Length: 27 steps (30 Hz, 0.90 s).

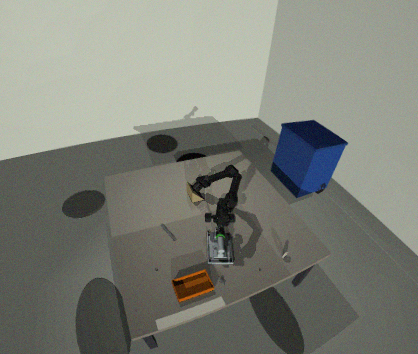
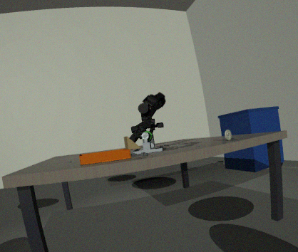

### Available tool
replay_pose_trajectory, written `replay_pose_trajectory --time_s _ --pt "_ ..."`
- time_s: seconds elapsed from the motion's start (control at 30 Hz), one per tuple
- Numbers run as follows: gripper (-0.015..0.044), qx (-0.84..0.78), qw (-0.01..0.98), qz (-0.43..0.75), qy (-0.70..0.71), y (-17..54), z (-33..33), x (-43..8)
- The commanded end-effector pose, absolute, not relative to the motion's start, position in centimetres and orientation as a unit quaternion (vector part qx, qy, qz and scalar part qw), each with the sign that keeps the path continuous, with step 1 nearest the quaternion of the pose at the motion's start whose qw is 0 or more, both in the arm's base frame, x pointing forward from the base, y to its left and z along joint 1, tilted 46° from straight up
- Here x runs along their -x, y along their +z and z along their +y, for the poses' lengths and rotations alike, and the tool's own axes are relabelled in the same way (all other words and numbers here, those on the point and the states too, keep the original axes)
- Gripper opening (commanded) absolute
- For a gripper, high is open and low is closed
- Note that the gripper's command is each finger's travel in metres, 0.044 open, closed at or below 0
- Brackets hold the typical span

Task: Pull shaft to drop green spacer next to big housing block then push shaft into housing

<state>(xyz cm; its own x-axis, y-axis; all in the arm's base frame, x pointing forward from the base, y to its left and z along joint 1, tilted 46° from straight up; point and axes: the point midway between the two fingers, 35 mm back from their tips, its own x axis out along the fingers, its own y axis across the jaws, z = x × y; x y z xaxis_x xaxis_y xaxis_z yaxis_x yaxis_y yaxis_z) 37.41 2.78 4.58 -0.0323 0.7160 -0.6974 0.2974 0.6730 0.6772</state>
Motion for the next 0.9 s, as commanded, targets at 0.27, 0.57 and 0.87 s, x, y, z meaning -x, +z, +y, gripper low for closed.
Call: replay_pose_trajectory --time_s 0.27,0.57,0.87 --pt "0.0000 -0.366 0.592 0.696 0.177 4.68 2.85 -37.30" --pt "0.0000 -0.366 0.592 0.696 0.177 4.70 2.86 -37.21" --pt "0.0000 -0.366 0.592 0.696 0.177 4.72 2.88 -37.13"
